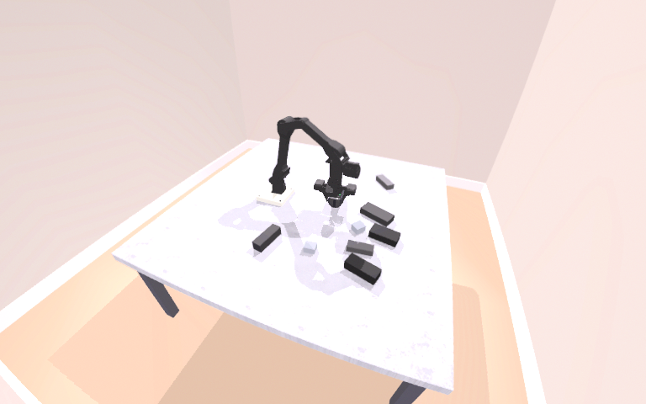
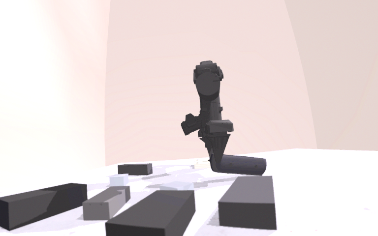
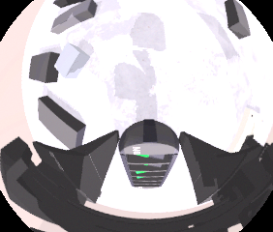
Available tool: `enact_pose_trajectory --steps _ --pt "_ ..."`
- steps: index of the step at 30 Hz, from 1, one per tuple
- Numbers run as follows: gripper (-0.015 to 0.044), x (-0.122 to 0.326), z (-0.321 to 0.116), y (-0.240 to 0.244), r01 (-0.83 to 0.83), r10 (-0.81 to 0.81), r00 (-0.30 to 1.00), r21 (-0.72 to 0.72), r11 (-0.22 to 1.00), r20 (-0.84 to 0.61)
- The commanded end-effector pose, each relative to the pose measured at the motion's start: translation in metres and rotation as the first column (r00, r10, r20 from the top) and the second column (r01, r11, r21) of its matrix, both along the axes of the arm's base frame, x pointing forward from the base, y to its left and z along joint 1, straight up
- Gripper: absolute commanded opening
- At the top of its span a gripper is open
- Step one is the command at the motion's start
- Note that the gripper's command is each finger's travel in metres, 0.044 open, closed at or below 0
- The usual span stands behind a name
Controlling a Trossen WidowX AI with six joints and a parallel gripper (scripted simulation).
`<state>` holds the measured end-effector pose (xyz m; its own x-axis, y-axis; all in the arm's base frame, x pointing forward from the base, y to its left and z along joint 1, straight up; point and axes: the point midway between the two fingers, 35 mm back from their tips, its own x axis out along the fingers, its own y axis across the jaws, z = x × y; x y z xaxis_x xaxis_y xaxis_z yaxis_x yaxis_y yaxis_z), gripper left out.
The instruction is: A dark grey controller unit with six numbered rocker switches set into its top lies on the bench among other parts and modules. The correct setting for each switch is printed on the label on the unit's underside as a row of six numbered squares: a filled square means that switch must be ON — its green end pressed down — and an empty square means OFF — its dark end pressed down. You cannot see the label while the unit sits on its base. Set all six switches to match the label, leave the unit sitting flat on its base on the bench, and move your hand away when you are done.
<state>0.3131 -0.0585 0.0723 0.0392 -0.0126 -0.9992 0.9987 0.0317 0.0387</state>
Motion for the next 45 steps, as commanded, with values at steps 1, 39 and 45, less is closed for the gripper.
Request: enact_pose_trajectory --steps 1,39,45 --pt "0.0336 -0.003 -0.005 0.003 -0.005 0.005 1.000 0.010 1.000 -0.010" --pt "0.0440 0.000 -0.021 0.001 -0.001 0.001 1.000 0.001 1.000 -0.002" --pt "0.0440 0.000 -0.021 0.001 -0.001 0.001 1.000 0.001 1.000 -0.002"
